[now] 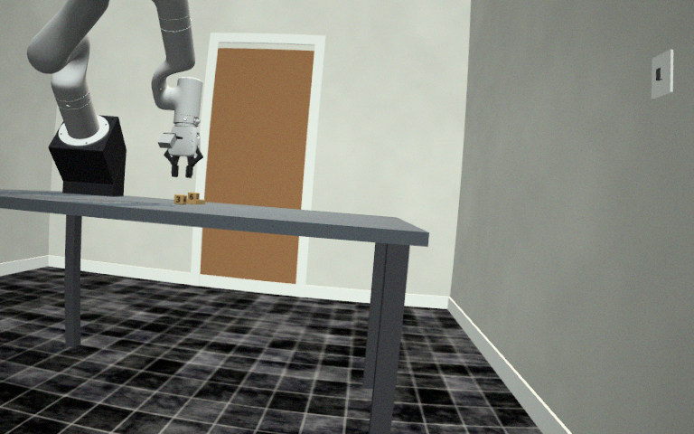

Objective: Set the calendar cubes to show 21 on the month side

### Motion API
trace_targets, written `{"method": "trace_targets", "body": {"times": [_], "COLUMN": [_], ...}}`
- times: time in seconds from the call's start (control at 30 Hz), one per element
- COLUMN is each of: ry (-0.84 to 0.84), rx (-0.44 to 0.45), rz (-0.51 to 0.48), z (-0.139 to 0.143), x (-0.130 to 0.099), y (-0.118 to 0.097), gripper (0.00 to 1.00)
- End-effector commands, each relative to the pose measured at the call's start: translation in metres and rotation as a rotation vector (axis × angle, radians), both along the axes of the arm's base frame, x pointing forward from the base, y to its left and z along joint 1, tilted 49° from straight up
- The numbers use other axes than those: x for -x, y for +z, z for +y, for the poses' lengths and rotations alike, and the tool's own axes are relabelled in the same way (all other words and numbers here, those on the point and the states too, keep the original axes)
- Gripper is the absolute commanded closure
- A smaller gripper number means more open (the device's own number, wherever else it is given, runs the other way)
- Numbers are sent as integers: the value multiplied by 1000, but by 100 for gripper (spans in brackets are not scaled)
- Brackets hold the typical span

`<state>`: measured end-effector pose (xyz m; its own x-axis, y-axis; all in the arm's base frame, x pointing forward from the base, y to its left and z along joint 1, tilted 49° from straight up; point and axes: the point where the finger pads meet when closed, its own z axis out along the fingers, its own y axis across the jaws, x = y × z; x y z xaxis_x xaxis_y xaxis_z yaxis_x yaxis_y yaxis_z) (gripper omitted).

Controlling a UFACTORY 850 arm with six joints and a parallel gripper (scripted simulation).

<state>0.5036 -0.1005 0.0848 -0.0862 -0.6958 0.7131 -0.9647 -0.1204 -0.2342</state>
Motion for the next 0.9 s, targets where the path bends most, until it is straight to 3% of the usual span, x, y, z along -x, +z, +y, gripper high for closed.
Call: {"method": "trace_targets", "body": {"times": [0.0,0.87], "ry": [1,0], "rx": [0,0], "rz": [-1,0], "z": [0,-15], "x": [0,-6], "y": [0,-14], "gripper": [51,51]}}
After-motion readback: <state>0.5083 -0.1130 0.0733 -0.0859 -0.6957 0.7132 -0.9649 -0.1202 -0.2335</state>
